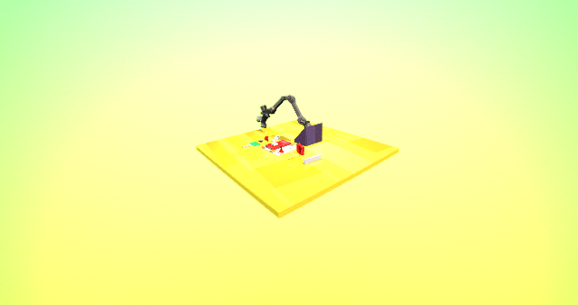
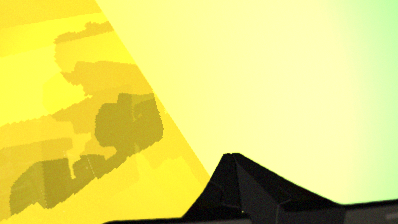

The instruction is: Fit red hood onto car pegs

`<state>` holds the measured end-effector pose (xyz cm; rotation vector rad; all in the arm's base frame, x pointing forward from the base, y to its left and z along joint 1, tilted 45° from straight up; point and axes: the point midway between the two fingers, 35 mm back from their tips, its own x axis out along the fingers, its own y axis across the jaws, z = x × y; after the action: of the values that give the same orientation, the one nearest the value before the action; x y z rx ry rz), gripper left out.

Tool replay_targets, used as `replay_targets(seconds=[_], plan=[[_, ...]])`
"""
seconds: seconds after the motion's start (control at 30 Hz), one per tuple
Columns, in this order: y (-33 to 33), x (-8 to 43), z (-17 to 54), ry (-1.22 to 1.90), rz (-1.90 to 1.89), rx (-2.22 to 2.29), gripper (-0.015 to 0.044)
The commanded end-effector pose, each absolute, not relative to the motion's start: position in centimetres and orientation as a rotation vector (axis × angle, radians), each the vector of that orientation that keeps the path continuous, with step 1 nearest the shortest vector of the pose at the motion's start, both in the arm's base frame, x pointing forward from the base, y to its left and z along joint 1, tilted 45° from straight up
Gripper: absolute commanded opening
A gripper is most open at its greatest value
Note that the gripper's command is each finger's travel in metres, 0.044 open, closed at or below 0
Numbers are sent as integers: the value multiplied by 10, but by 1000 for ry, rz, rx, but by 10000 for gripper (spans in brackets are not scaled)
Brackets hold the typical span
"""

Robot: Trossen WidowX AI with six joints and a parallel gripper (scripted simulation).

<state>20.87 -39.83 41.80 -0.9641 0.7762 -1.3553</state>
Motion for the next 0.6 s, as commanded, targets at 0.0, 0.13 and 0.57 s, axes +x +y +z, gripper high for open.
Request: replay_targets(seconds=[0.0,0.13,0.57], plan=[[-390,247,392,710,-1269,-867,0],[-377,283,367,651,-1193,-757,0],[-311,378,280,577,-969,-407,0]])
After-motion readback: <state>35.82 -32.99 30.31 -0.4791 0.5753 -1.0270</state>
